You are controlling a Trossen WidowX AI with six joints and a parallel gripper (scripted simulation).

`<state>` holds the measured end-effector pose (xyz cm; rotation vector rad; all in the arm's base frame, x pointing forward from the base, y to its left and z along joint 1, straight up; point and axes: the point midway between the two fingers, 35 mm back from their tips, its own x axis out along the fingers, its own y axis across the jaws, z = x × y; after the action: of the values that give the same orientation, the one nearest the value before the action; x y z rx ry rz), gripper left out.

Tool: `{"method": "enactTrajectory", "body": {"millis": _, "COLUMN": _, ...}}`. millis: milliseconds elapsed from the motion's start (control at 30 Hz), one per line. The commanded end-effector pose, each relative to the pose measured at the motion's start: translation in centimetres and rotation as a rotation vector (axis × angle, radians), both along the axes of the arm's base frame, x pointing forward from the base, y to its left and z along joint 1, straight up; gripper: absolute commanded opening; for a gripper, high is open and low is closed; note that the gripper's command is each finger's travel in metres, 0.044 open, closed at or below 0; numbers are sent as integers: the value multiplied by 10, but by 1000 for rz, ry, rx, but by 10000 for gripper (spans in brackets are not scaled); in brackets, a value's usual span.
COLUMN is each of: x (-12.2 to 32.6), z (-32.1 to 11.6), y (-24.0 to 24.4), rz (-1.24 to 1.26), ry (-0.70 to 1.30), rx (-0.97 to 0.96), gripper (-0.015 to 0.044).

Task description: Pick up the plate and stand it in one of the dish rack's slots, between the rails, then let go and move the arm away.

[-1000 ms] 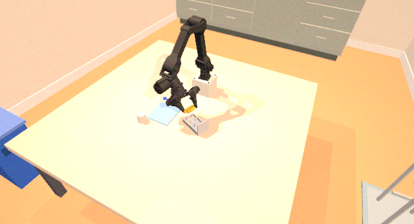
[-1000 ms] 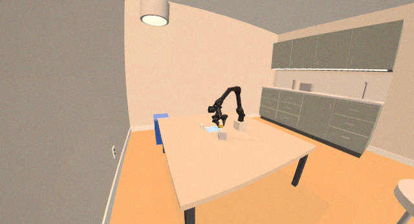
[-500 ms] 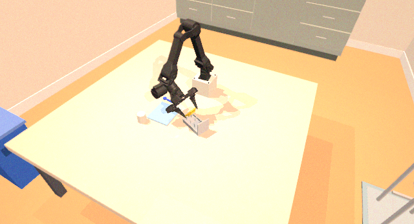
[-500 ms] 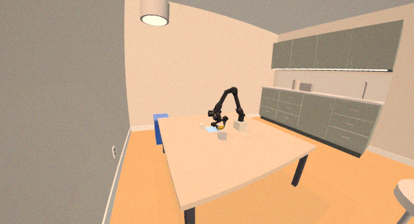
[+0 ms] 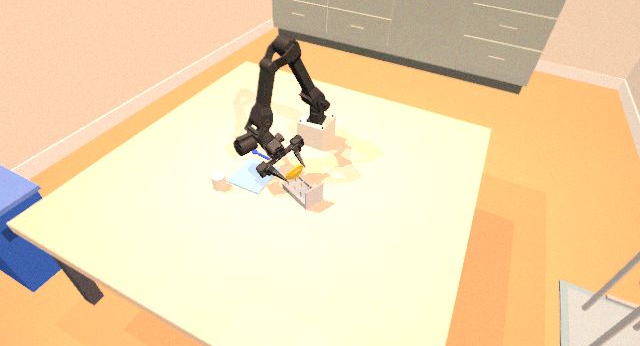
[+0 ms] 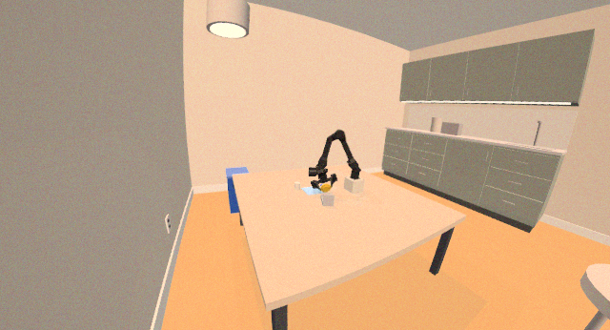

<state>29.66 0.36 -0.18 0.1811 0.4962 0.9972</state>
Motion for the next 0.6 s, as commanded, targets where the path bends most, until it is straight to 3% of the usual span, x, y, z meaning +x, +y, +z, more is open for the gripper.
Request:
{"method": "enactTrajectory", "body": {"millis": 0, "x": -7, "z": 0, "y": -1, "rz": 1, "ry": -150, "rx": 33, "gripper": 0}}
{"method": "enactTrajectory", "body": {"millis": 333, "x": -20, "z": 6, "y": -7, "rz": -34, "ry": -480, "rx": 69, "gripper": 0}}
{"method": "enactTrajectory", "body": {"millis": 567, "x": -21, "z": 7, "y": -7, "rz": -38, "ry": -502, "rx": 70, "gripper": 0}}
